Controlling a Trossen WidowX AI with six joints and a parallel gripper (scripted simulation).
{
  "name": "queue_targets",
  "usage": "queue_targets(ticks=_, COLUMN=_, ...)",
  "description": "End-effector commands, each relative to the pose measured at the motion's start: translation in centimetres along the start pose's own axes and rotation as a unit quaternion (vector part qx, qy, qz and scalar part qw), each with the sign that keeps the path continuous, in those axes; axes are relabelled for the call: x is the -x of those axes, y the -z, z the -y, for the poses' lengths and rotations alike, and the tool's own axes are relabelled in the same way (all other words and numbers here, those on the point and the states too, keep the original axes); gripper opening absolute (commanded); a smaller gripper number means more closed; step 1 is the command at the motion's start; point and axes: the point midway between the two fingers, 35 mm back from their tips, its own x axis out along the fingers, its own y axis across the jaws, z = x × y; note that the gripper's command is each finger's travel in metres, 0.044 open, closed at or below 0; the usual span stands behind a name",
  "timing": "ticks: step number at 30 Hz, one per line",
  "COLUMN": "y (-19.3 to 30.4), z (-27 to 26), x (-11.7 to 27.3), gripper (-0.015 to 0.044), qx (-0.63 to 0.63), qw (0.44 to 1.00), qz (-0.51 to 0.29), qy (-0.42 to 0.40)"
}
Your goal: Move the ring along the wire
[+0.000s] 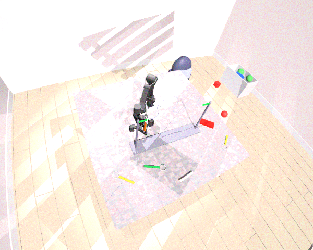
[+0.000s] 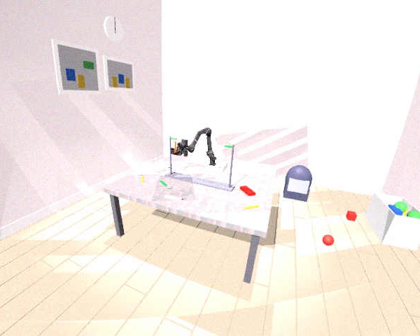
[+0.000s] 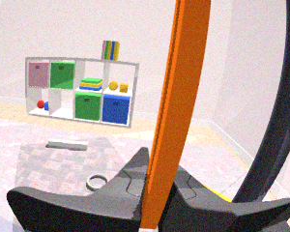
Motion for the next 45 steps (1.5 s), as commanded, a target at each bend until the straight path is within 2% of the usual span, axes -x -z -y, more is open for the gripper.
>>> queue_targets(ticks=1, y=0.0, z=0.0, x=0.0, gripper=-0.0150, qx=0.000, qw=1.000, qz=0.000, qy=0.002)
queue_targets(ticks=45, y=0.0, z=-4.0, x=-0.1, gripper=-0.0150, qx=-0.024, qw=1.000, qz=-0.001, qy=0.001)
